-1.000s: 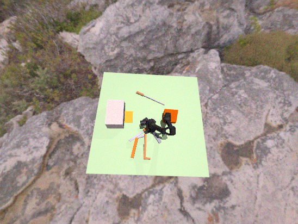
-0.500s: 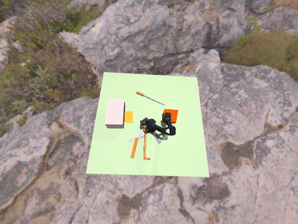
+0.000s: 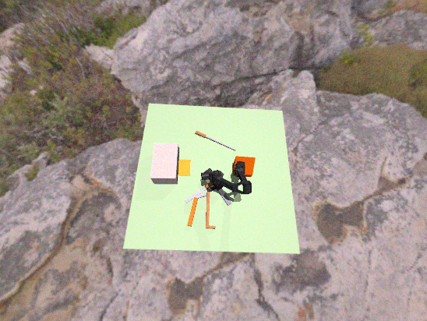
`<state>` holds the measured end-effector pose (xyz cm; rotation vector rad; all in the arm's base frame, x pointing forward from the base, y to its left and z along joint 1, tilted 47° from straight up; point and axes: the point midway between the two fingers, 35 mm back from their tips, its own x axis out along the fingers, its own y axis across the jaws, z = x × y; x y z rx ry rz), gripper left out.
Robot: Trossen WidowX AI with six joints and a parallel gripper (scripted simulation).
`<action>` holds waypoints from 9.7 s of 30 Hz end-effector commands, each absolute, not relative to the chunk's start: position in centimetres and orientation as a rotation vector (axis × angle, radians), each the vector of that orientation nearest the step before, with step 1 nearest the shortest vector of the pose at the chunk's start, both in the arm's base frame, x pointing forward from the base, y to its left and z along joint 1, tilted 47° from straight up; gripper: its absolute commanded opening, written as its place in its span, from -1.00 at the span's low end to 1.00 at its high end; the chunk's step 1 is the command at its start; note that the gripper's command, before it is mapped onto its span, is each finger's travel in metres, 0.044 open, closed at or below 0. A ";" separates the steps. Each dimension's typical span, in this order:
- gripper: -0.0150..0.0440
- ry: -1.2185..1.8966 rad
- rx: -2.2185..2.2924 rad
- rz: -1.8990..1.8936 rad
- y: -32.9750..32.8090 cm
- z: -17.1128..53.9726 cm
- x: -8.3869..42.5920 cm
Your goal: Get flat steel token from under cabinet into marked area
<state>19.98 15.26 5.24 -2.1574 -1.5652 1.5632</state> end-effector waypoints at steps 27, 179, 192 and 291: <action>0.42 -1.549 -2.132 1.585 13.0 7.2 20.1; 0.42 -2.635 -2.453 0.910 9.9 10.0 20.2; 0.42 -2.754 -2.463 0.797 9.9 10.0 20.2; 0.42 -3.572 -2.264 -0.383 9.9 10.0 20.2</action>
